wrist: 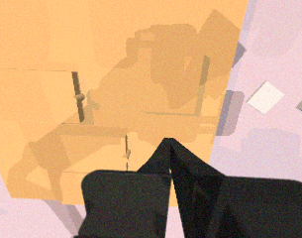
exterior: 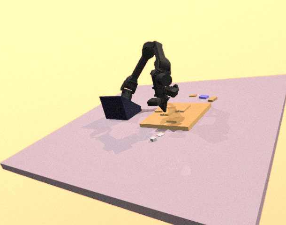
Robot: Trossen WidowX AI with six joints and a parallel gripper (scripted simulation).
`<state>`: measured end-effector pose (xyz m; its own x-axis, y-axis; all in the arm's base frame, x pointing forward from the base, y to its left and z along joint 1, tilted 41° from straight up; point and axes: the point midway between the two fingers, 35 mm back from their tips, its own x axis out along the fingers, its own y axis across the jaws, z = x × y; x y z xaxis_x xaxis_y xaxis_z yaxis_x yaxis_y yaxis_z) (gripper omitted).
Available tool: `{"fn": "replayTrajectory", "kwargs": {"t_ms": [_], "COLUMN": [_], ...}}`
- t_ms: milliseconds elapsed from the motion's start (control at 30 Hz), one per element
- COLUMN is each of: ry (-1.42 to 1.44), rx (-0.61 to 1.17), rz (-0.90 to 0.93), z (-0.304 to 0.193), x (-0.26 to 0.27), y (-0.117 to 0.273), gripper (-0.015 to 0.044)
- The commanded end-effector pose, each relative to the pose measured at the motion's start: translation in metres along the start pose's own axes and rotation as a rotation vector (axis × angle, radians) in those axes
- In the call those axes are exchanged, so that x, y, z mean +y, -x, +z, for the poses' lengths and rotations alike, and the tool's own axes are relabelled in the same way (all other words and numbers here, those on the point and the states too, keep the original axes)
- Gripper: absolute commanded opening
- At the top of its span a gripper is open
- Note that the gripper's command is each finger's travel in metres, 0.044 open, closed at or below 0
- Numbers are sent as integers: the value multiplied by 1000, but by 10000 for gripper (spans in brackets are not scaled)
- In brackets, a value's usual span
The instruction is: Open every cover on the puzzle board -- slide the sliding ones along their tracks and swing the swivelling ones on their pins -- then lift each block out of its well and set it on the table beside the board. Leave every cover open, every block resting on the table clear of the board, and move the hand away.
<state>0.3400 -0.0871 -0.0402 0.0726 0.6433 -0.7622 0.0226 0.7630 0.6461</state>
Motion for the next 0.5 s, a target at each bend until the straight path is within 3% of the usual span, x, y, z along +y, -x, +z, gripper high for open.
{"fn": "replayTrajectory", "kwargs": {"t_ms": [0,467], "ry": [-4,-4], "rx": [-2,-2], "rz": [4,4], "z": [0,0], "x": [0,0], "y": [-4,-18], "gripper": [0,0]}}
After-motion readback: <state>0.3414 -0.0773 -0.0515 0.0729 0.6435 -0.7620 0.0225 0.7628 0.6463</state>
